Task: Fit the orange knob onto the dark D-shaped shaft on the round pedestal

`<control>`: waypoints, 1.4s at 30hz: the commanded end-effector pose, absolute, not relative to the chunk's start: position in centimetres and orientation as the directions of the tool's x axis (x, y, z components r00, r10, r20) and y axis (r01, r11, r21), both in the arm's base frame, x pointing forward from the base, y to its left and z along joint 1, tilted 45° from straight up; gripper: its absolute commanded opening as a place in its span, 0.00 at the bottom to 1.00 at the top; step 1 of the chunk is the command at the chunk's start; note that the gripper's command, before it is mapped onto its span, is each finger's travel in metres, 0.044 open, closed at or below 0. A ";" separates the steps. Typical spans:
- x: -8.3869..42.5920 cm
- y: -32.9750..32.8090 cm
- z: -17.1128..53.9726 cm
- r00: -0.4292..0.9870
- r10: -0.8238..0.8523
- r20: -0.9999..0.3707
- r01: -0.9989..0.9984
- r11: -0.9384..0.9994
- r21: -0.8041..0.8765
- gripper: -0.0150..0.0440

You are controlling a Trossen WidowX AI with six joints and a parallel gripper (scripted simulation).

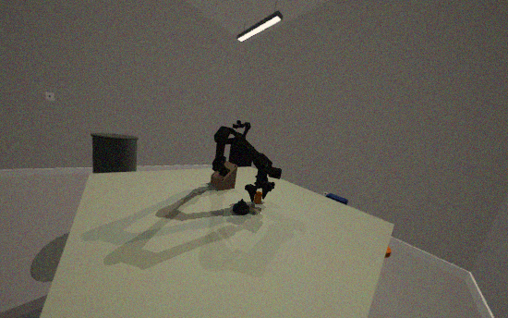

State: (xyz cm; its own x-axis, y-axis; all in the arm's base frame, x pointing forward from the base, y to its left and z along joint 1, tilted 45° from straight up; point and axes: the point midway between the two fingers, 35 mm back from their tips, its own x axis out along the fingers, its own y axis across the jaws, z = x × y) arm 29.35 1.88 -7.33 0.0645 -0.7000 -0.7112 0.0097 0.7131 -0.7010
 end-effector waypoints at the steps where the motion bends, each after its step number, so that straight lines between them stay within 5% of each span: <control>1: 29.2 1.7 -7.6 0.064 -0.705 -0.706 0.001 0.708 -0.706 0.87; 8: 29.2 1.7 -7.6 0.064 -0.705 -0.706 0.001 0.708 -0.706 0.56; 14: 29.2 1.7 -7.6 0.064 -0.705 -0.706 0.001 0.708 -0.706 0.49; 19: 30.2 3.7 -6.8 0.099 -0.667 -0.738 -0.023 0.740 -0.672 0.26; 42: 29.7 12.2 1.5 0.064 -0.698 -0.713 -0.001 0.714 -0.700 0.25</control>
State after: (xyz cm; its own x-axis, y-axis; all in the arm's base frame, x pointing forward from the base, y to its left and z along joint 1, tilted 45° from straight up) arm 29.95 10.93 0.05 0.0631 -0.6985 -0.7128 -0.0119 0.7137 -0.7004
